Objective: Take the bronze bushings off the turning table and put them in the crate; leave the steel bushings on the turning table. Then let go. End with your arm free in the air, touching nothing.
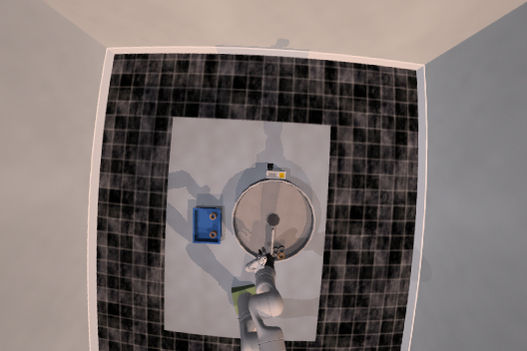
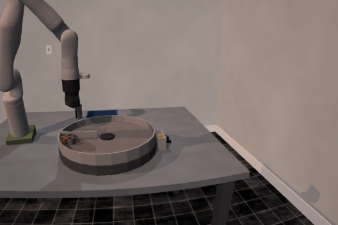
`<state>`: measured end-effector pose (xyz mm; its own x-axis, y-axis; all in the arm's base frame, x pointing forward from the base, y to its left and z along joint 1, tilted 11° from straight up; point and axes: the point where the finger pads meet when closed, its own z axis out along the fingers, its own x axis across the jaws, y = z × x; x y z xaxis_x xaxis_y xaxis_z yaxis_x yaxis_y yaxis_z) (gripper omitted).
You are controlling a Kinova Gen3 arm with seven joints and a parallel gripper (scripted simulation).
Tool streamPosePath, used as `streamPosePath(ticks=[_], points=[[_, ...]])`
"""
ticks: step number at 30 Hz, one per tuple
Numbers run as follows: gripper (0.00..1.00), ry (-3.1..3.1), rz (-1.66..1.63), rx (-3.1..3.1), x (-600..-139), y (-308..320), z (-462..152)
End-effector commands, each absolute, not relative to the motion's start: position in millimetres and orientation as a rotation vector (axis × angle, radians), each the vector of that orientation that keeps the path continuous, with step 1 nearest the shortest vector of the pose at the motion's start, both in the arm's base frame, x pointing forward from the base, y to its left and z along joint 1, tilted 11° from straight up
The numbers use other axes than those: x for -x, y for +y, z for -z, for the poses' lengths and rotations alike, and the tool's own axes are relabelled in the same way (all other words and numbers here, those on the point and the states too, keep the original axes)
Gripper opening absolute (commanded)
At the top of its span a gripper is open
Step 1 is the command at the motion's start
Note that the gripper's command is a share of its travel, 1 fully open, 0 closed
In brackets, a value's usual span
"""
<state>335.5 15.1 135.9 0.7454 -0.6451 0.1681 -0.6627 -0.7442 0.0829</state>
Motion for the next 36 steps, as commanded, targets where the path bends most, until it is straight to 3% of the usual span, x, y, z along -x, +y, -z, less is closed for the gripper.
streamPosePath(ticks=[1, 6, 11, 23, 28, 36], points=[[0.4, -1.064, -0.203, -2.807, -336.6, 14.4, -138.3], [0.4, -1.064, -0.203, -2.807, -336.6, 14.4, -138.3], [0.4, -1.248, -0.215, -2.738, -321.9, -43.2, -145.0], [0.4, -1.248, -0.215, -2.738, -321.9, -43.2, -145.0], [0.4, -1.428, -0.227, -2.658, -307.2, -100.7, -151.8], [0.4, -1.428, -0.227, -2.658, -307.2, -100.7, -151.8]])
